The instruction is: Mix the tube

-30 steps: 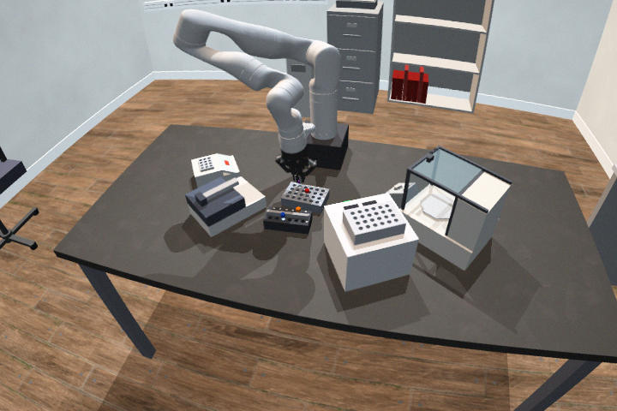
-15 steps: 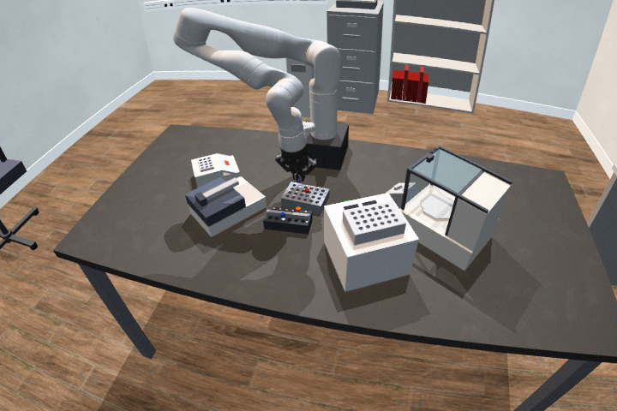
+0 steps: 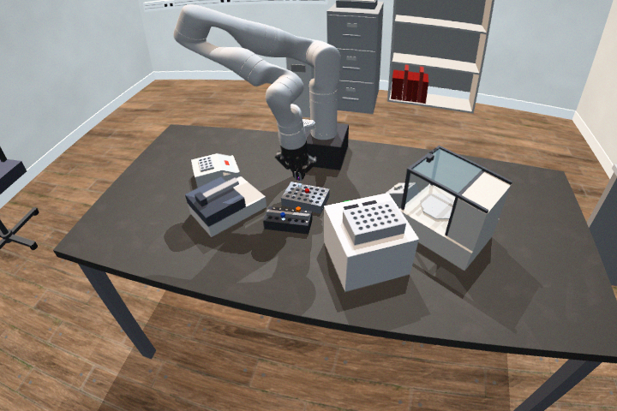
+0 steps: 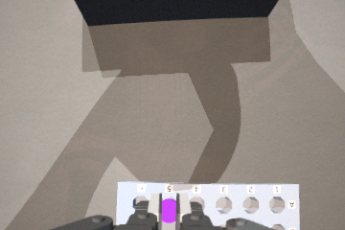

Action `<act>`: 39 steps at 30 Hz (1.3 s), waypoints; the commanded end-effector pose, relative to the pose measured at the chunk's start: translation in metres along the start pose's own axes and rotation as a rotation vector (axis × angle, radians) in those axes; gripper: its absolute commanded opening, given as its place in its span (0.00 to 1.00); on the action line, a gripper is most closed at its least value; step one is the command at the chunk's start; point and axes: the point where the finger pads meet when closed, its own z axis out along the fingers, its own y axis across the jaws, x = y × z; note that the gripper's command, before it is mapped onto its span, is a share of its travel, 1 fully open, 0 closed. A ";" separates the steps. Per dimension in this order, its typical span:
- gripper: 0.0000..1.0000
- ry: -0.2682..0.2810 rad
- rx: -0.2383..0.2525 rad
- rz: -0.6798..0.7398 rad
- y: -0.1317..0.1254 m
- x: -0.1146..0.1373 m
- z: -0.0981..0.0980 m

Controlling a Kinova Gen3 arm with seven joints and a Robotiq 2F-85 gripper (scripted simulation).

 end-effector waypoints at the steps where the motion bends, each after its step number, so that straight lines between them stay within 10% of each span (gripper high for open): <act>1: 0.10 -0.001 0.000 0.000 0.000 0.000 -0.003; 39: 0.10 -0.001 0.000 0.000 0.000 0.006 -0.032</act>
